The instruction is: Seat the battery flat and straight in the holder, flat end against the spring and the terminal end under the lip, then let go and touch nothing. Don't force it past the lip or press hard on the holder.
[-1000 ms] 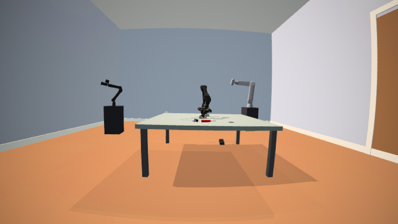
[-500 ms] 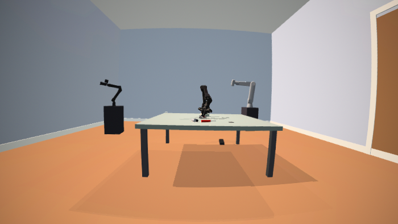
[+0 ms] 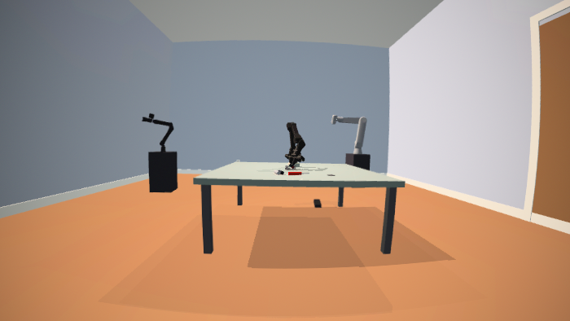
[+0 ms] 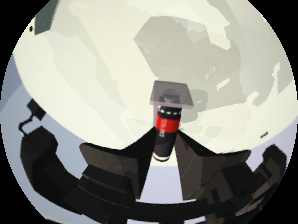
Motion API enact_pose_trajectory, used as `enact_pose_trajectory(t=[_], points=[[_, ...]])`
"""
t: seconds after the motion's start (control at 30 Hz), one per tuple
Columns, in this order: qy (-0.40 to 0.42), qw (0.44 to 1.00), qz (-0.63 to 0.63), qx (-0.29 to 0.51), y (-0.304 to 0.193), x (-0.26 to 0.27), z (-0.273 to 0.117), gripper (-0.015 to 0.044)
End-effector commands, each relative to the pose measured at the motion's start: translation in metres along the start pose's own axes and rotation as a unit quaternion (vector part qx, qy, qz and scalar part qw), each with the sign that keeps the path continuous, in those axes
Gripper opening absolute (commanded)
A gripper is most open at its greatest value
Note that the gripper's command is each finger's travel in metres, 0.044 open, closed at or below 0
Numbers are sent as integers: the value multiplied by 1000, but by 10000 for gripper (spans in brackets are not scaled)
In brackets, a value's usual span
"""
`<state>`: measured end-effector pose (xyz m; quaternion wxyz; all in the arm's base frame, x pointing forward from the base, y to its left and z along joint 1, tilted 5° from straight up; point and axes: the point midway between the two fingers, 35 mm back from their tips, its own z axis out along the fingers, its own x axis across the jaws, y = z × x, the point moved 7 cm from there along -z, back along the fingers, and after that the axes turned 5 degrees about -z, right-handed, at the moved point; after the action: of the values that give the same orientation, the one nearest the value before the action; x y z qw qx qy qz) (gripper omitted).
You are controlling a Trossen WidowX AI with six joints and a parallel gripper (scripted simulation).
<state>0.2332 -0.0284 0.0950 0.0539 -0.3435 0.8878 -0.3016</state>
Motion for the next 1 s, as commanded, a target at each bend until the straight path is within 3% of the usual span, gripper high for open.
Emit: enact_pose_trajectory(t=[0.0, 0.97], points=[[0, 1000, -3, -11, 2, 1, 0, 79], [4, 991, -22, -129, -19, -1, 13, 79]])
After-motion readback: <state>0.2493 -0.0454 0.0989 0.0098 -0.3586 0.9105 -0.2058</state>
